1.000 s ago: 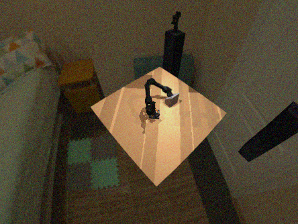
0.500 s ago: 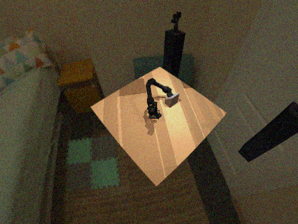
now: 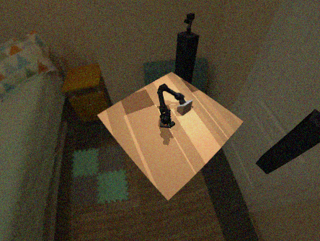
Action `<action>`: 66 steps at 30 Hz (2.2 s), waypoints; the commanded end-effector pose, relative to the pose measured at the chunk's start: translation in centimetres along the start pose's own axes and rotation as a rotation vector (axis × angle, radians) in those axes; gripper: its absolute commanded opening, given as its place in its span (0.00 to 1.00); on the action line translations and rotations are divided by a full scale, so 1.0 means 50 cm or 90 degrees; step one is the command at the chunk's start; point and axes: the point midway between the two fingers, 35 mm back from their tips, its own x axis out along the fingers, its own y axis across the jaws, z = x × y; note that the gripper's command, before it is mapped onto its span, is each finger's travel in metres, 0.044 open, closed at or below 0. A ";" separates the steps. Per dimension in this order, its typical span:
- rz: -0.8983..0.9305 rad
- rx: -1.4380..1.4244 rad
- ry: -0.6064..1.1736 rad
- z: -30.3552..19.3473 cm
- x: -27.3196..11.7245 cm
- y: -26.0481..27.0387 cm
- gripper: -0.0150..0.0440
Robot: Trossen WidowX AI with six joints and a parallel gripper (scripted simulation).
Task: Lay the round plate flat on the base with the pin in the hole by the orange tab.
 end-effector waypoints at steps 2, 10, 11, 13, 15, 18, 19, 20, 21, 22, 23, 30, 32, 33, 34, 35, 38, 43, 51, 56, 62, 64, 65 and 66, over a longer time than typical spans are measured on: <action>0.000 0.000 0.006 -0.017 0.003 0.004 0.25; 0.000 0.000 0.006 -0.032 0.002 0.009 0.25; 0.000 0.000 0.006 -0.034 0.002 0.009 0.25; 0.000 0.000 0.006 -0.038 0.001 0.010 0.25; 0.000 0.000 0.006 -0.043 0.001 0.011 0.25; 0.000 0.000 0.006 -0.049 0.001 0.011 0.25; 0.000 0.000 0.006 -0.051 0.001 0.011 0.25; 0.000 0.000 0.006 -0.053 0.001 0.012 0.25; 0.000 0.000 0.006 -0.056 0.000 0.011 0.25; 0.000 0.000 0.006 -0.058 0.000 0.011 0.25; 0.000 0.000 0.006 -0.060 0.000 0.011 0.25; 0.000 -0.001 0.006 -0.076 0.000 0.009 0.25; 0.000 -0.001 0.007 -0.081 0.000 0.008 0.25; 0.000 -0.001 0.007 -0.082 -0.001 0.008 0.25; 0.000 -0.001 0.007 -0.083 -0.001 0.007 0.25; 0.000 -0.001 0.007 -0.084 -0.001 0.007 0.25; 0.000 -0.001 0.007 -0.087 -0.001 0.006 0.25; 0.000 -0.001 0.007 -0.092 -0.001 0.004 0.25; 0.000 -0.001 0.007 -0.094 -0.013 0.003 0.25; 0.001 -0.001 0.007 -0.096 -0.070 0.002 0.25; -0.001 -0.008 0.005 -0.102 -0.072 0.001 0.25; -0.001 -0.008 0.005 -0.102 -0.072 0.001 0.25; -0.001 -0.008 0.005 -0.102 -0.072 0.001 0.25; -0.001 -0.008 0.005 -0.102 -0.072 0.001 0.25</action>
